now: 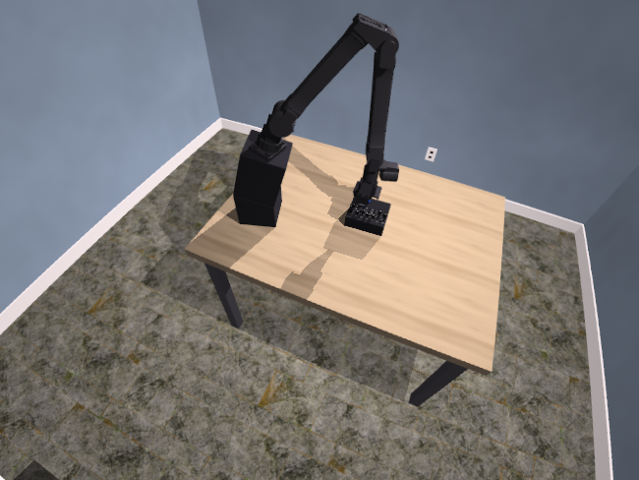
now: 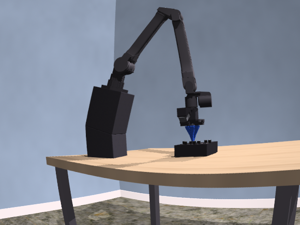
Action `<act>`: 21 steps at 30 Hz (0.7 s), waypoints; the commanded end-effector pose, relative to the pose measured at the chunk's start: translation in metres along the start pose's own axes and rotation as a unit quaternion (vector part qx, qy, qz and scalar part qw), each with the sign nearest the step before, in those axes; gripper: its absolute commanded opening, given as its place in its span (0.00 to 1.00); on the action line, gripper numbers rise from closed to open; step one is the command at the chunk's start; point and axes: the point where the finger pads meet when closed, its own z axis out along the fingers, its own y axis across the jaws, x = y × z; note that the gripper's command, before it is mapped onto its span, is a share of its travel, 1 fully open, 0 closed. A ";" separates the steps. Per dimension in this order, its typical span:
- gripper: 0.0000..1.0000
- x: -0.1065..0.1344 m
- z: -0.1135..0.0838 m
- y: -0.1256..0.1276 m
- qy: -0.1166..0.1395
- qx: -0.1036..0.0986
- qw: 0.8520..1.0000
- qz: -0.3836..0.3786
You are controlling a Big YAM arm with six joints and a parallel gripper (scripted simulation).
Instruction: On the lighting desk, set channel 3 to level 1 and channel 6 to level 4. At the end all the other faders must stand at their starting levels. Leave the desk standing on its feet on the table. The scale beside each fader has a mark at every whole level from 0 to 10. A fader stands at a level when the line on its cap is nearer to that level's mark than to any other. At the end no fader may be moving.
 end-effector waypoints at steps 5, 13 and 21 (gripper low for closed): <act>0.00 -0.008 0.004 0.000 -0.002 -0.001 1.000 0.000; 0.00 -0.012 0.005 -0.002 -0.002 0.001 1.000 0.000; 0.00 -0.017 0.004 -0.002 -0.002 0.001 1.000 0.000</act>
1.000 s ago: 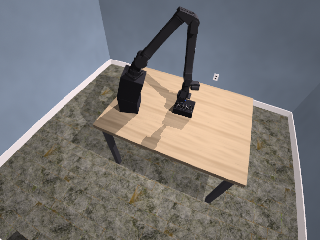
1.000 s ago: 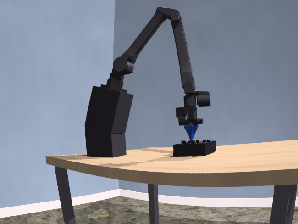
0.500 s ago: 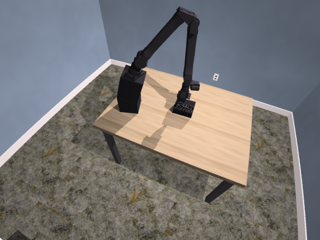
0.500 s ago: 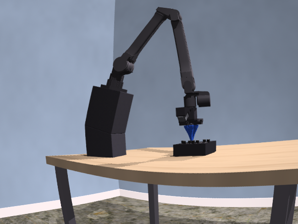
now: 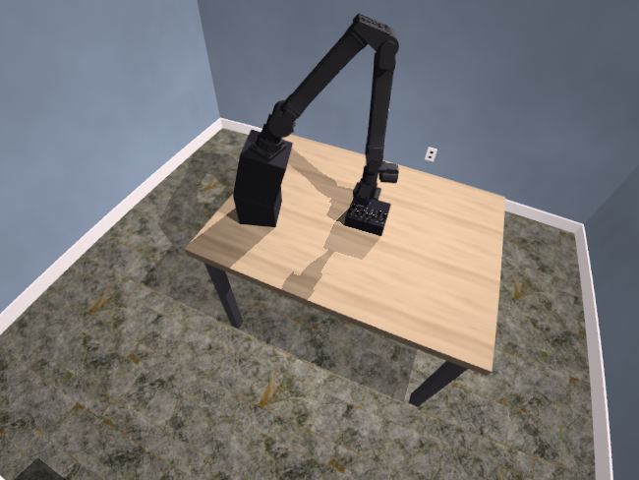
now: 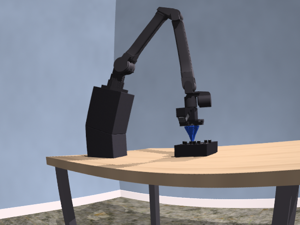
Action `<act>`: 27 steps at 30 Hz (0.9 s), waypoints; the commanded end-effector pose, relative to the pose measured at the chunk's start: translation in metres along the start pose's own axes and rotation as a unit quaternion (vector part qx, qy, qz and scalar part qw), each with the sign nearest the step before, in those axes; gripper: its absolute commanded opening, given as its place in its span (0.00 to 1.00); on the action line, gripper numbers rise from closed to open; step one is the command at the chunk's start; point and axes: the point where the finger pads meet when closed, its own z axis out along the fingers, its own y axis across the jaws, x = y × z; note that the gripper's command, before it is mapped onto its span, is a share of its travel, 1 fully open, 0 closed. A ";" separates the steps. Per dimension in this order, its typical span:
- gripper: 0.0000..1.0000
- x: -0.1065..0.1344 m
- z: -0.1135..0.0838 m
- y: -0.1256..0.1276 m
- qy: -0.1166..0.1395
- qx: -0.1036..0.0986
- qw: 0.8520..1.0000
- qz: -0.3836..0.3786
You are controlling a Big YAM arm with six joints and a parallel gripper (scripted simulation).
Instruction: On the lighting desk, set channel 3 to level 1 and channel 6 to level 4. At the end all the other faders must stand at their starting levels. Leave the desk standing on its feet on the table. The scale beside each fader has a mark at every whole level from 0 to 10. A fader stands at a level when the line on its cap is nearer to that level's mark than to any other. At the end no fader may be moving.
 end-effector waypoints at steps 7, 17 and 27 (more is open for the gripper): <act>0.00 -0.011 0.004 -0.001 -0.002 0.000 1.000 -0.001; 0.00 -0.014 0.004 -0.003 -0.004 0.003 1.000 -0.001; 0.00 -0.014 0.004 -0.003 -0.004 0.003 1.000 -0.001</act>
